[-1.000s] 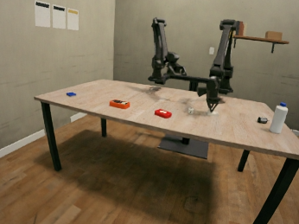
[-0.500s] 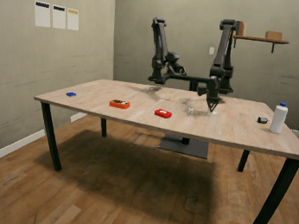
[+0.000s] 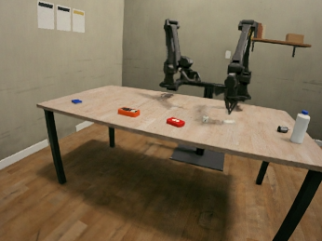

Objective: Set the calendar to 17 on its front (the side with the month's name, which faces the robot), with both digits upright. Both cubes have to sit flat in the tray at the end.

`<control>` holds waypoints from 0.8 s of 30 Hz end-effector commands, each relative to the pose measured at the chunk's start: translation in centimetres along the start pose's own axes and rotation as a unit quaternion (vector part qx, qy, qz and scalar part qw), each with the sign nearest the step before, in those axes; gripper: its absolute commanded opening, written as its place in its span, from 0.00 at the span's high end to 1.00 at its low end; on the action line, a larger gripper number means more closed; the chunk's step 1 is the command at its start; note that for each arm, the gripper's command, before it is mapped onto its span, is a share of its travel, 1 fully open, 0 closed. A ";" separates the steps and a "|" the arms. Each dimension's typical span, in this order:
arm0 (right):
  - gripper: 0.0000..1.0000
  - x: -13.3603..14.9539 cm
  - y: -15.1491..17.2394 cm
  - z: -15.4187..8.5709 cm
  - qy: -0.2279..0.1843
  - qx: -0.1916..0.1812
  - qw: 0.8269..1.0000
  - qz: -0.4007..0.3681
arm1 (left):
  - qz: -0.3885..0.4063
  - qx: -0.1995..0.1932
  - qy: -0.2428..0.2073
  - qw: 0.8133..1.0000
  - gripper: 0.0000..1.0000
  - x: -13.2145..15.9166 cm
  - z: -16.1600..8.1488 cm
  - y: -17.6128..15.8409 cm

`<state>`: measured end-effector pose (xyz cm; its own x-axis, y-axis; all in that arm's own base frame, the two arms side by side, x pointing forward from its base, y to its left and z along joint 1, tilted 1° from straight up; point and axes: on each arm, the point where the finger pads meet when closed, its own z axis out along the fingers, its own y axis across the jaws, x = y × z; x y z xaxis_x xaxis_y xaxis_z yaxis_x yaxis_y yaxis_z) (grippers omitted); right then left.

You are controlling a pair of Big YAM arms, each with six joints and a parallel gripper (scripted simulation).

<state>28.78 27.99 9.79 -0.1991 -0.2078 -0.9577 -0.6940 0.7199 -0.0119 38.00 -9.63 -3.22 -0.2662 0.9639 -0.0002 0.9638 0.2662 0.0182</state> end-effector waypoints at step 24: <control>0.00 -2.5 5.5 13.3 -0.020 -0.050 0.998 -0.018 | -0.099 -0.012 -0.006 0.995 0.75 1.0 3.1 12.5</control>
<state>34.14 39.40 6.96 -0.1852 -0.2304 -0.9553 -0.7535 0.6573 -0.0125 47.70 -4.83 -8.44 -0.3530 0.9354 0.0179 0.9352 0.3534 -0.0216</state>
